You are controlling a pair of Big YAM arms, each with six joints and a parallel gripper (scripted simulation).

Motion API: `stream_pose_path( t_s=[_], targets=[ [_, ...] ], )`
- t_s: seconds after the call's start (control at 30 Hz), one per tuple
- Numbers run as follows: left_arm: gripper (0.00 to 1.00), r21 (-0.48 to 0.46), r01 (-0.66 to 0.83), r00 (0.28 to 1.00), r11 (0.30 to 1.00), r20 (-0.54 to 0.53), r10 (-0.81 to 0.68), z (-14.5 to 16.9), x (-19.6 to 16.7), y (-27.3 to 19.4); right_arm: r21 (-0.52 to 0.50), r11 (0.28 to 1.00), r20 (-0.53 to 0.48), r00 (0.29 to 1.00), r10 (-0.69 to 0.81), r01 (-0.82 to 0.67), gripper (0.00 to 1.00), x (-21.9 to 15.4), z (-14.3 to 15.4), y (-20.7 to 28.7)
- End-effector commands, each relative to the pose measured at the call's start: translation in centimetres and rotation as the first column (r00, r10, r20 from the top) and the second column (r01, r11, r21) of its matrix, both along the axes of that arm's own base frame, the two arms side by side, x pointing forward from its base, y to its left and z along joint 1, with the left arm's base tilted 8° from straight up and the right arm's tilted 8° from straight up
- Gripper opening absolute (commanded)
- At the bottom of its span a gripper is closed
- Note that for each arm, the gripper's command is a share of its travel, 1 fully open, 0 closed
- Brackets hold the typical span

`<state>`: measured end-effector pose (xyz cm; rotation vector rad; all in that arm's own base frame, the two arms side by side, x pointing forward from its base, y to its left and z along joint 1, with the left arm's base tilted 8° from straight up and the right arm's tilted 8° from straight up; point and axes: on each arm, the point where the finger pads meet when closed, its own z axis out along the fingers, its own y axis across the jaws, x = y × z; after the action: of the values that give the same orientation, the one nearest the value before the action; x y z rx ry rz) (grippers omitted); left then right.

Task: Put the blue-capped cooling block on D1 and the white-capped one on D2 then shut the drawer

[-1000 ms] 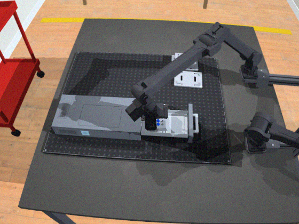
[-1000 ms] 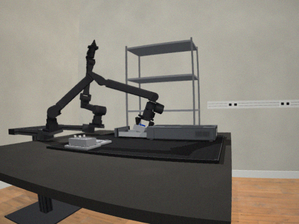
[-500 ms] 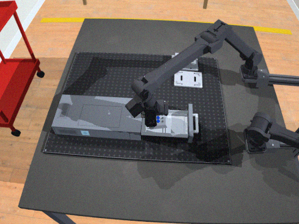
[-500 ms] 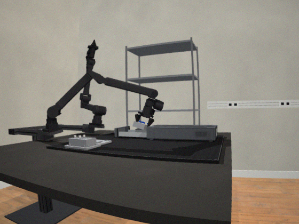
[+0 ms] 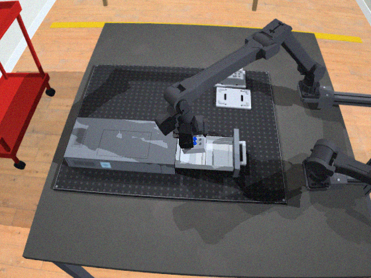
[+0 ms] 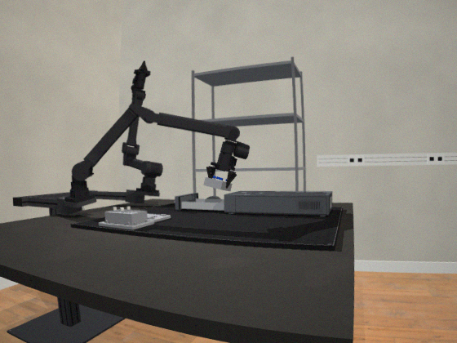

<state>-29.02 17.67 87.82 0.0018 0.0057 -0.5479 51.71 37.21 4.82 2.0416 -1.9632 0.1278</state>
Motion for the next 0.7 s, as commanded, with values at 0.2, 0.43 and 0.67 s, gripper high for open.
stream_pose_path(
  t_s=[0.2,0.43,0.67],
  targets=[
    [0.0,0.019,-0.008,1.0,1.0,-0.029,0.008,0.79,1.81,-1.38,0.014,1.0,0.018,1.0,0.001,-0.001,0.0,0.16,10.85,2.45],
    [0.0,0.019,-0.008,1.0,1.0,-0.029,0.008,0.79,1.81,-1.38,0.015,1.0,0.019,1.0,0.001,-0.001,0.0,0.15,10.94,2.46],
    [0.0,0.019,-0.008,1.0,1.0,-0.029,0.008,0.79,1.81,-1.38,0.016,1.0,0.027,0.999,-0.025,0.025,0.0,-0.34,11.0,2.08]
  ],
)
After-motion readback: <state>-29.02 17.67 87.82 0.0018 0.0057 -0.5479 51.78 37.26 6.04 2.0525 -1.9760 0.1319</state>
